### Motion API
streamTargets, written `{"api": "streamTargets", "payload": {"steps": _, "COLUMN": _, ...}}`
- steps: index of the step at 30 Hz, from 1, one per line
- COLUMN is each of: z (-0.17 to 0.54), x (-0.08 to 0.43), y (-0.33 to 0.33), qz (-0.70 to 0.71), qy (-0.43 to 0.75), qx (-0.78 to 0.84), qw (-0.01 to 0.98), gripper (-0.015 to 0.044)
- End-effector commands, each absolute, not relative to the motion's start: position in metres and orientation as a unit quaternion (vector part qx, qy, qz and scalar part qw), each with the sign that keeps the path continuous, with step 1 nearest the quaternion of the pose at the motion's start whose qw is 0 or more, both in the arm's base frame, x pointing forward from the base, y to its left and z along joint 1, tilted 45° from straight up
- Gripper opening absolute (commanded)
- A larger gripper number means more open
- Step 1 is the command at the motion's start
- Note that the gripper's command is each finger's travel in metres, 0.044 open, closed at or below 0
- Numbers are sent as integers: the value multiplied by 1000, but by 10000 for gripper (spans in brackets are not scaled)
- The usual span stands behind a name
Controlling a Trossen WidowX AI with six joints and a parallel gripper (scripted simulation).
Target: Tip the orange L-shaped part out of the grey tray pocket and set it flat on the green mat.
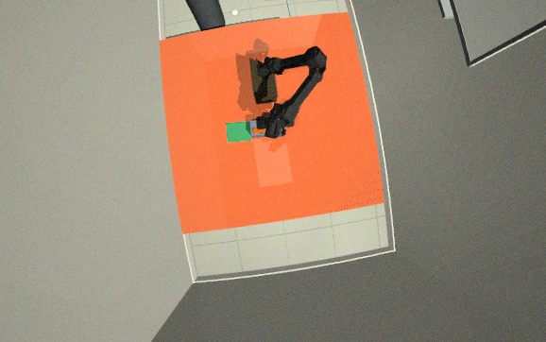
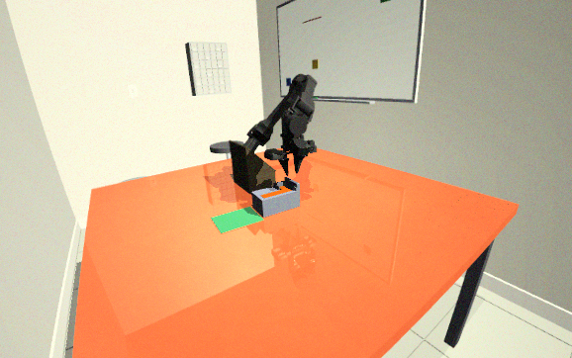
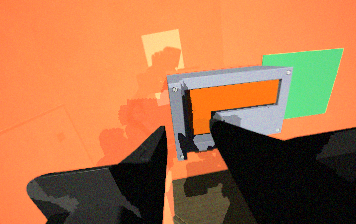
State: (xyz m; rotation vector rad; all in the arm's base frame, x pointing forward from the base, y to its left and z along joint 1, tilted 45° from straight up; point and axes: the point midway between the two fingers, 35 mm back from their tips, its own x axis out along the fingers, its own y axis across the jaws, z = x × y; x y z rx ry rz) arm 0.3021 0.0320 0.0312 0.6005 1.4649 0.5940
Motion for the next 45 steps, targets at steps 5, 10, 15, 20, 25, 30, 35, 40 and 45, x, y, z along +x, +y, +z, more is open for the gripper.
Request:
{"api": "streamTargets", "payload": {"steps": 5, "z": 0, "x": 295, "y": 65, "qz": 268, "qy": 655, "qx": 271, "qw": 652, "gripper": 180}}
{"api": "streamTargets", "payload": {"steps": 10, "z": 0, "x": 295, "y": 65, "qz": 268, "qy": 655, "qx": 271, "qw": 652, "gripper": 180}}
{"api": "streamTargets", "payload": {"steps": 15, "z": -4, "x": 295, "y": 69, "qz": 268, "qy": 655, "qx": 271, "qw": 652, "gripper": 180}}
{"api": "streamTargets", "payload": {"steps": 20, "z": -10, "x": 295, "y": 75, "qz": 268, "qy": 655, "qx": 271, "qw": 652, "gripper": 180}}
{"api": "streamTargets", "payload": {"steps": 25, "z": -15, "x": 295, "y": 80, "qz": 268, "qy": 655, "qx": 272, "qw": 652, "gripper": 180}}
{"api": "streamTargets", "payload": {"steps": 30, "z": -21, "x": 295, "y": 86, "qz": 268, "qy": 655, "qx": 272, "qw": 652, "gripper": 180}}
{"api": "streamTargets", "payload": {"steps": 35, "z": -25, "x": 294, "y": 91, "qz": 268, "qy": 655, "qx": 272, "qw": 652, "gripper": 180}}
{"api": "streamTargets", "payload": {"steps": 40, "z": -25, "x": 294, "y": 91, "qz": 268, "qy": 655, "qx": 272, "qw": 652, "gripper": 180}}
{"api": "streamTargets", "payload": {"steps": 45, "z": -25, "x": 294, "y": 91, "qz": 268, "qy": 655, "qx": 272, "qw": 652, "gripper": 180}}
